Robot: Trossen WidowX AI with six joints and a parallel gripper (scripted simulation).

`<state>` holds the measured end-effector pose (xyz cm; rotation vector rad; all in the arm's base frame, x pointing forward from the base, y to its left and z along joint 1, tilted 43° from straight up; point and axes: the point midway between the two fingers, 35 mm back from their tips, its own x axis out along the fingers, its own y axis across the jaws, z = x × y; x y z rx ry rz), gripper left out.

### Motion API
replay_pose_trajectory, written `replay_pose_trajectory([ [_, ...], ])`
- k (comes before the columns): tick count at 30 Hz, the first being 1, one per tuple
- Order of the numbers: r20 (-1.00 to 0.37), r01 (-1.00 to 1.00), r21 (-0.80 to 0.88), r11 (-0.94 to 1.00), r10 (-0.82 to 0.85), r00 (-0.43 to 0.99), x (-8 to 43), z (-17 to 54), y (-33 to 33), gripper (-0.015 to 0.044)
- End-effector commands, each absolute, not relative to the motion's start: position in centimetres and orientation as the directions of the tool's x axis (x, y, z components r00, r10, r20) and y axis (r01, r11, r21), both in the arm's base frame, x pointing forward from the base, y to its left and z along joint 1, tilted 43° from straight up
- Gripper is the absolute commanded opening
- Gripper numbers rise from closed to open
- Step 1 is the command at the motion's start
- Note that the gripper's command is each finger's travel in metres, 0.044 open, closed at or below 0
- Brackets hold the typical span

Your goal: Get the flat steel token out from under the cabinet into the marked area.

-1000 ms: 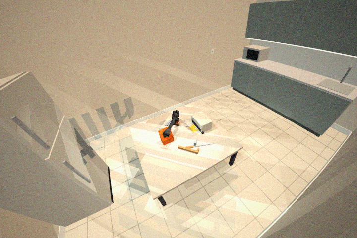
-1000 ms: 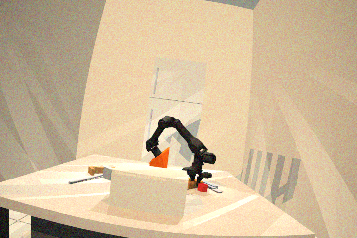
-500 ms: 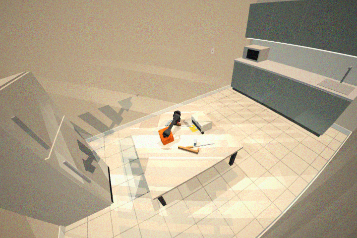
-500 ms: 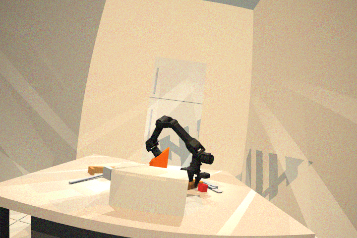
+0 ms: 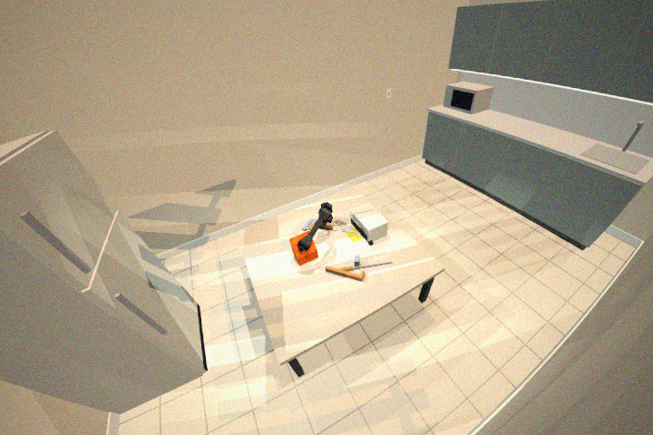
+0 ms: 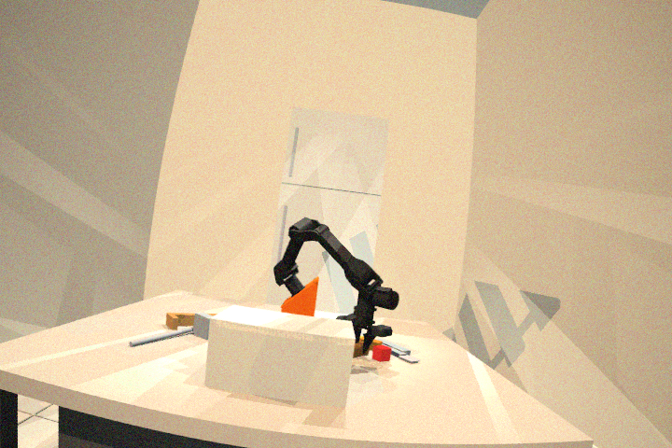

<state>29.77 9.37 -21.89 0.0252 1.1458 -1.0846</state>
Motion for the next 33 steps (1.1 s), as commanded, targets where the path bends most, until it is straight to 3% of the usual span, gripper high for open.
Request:
replay_pose_trajectory([
  [1, -0.737, 0.699, -0.487, 0.524, -0.676, -0.007, 29.77, -21.89, 9.37, 0.0079],
  [6, -0.737, 0.699, -0.486, 0.524, -0.675, -0.007, 29.78, -21.88, 9.37, 0.02],
  [11, -0.738, 0.699, -0.486, 0.524, -0.675, -0.006, 29.8, -21.87, 9.38, 0.02],
  [14, -0.737, 0.699, -0.484, 0.526, -0.675, -0.002, 29.78, -21.88, 9.38, 0.027],
  [29, -0.737, 0.698, -0.485, 0.527, -0.676, -0.002, 29.69, -22.16, 9.1, 0.027],
  [33, -0.739, 0.701, -0.482, 0.526, -0.674, -0.003, 29.72, -22.02, 9.33, 0.0165],
])
